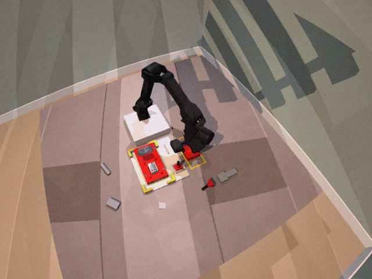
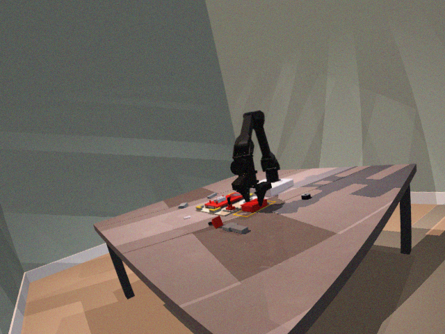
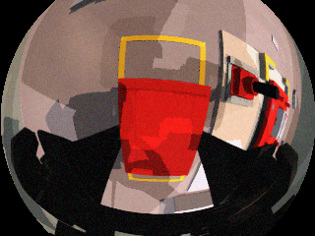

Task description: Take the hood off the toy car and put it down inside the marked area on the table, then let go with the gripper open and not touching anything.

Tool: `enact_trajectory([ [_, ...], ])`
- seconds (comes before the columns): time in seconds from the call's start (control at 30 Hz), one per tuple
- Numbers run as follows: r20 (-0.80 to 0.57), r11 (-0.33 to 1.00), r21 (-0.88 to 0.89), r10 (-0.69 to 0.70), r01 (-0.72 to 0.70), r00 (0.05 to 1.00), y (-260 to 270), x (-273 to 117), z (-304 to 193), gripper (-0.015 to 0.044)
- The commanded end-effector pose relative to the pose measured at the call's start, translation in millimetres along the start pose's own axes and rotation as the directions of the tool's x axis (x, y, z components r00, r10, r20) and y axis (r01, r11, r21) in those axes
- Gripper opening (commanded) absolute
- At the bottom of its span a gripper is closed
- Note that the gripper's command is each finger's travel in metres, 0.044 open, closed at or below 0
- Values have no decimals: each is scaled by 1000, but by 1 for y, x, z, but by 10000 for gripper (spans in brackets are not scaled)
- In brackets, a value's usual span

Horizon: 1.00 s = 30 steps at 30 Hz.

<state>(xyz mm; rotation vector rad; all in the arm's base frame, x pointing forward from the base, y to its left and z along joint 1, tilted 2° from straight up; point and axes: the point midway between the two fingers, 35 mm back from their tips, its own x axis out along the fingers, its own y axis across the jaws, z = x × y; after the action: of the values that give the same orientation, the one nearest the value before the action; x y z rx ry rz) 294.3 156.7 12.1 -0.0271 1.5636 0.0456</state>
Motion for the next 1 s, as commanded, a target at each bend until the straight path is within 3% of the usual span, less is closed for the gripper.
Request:
enact_trajectory([
  [0.0, 1, 1000, 0, 0, 0, 1000, 0, 0, 0, 368],
  [0.1, 1, 1000, 0, 0, 0, 1000, 0, 0, 0, 440],
  [0.4, -8, 1000, 0, 7, -7, 1000, -1, -70, 1, 440],
  [0.97, -8, 1000, 0, 7, -7, 1000, -1, -72, 1, 440],
])
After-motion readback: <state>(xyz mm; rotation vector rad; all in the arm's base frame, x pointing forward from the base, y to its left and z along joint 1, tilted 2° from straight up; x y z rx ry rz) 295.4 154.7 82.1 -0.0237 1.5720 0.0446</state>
